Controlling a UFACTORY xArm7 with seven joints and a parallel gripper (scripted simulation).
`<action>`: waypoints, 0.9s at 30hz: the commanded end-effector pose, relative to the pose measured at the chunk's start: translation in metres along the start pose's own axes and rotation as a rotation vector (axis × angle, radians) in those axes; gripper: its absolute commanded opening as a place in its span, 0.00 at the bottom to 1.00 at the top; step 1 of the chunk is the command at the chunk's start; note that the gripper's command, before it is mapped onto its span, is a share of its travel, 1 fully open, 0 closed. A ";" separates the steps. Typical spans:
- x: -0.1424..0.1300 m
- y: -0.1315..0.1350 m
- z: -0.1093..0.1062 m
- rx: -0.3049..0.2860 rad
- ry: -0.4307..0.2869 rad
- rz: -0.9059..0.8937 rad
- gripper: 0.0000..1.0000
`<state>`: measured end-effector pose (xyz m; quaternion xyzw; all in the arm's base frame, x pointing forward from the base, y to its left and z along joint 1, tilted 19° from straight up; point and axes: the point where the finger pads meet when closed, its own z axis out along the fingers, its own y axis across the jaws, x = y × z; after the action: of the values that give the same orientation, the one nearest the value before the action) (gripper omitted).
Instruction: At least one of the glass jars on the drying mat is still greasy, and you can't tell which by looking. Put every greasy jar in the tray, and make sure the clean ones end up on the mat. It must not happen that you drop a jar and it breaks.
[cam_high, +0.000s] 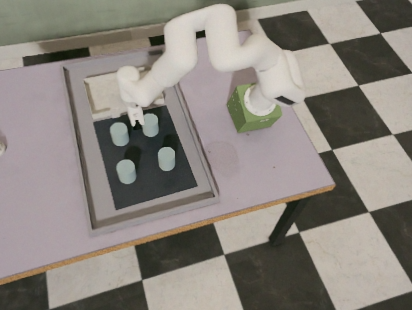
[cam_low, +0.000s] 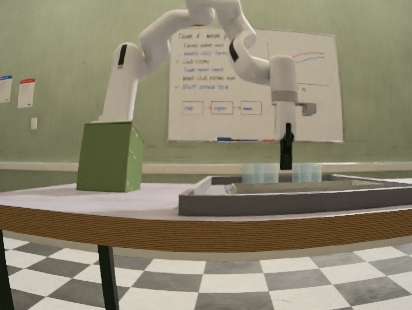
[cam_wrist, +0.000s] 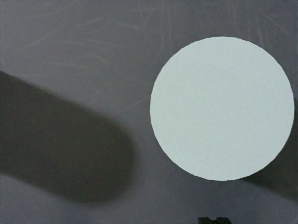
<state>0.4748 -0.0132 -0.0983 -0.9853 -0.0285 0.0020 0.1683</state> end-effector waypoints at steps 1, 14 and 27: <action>0.002 0.001 -0.002 -0.002 0.005 0.000 0.00; 0.002 0.001 -0.002 -0.002 0.005 0.000 0.00; 0.002 0.001 -0.017 -0.002 0.005 0.000 0.00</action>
<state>0.4745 -0.0131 -0.0980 -0.9853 -0.0286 0.0025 0.1685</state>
